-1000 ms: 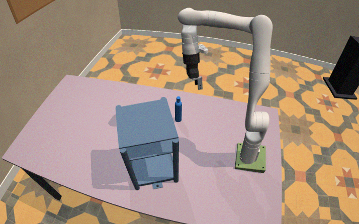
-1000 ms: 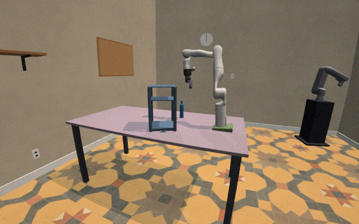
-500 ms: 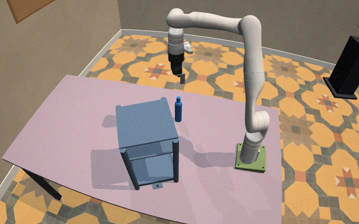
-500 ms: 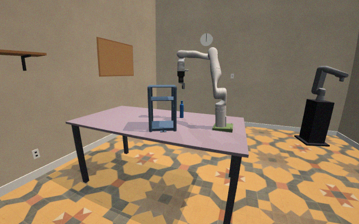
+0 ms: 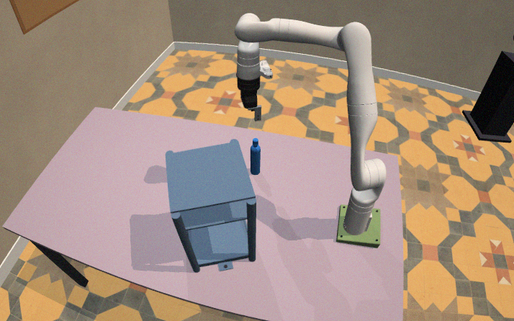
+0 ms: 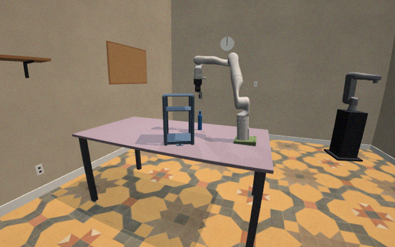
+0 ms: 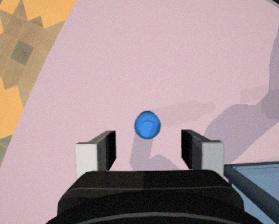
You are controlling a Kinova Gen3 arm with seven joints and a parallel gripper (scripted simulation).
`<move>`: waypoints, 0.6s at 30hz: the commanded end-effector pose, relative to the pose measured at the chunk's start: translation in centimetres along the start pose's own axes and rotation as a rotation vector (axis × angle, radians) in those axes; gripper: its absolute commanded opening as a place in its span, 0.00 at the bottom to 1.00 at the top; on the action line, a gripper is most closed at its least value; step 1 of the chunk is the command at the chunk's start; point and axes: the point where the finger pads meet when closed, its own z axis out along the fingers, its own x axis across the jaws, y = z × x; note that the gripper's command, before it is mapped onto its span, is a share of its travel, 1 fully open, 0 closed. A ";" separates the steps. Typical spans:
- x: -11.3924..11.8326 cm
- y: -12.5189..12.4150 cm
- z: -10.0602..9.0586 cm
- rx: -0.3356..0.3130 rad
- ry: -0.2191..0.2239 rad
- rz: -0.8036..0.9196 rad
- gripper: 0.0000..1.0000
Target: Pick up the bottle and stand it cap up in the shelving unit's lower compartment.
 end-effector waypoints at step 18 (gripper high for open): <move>0.1 0.0 0.1 0.005 0.029 0.029 1.00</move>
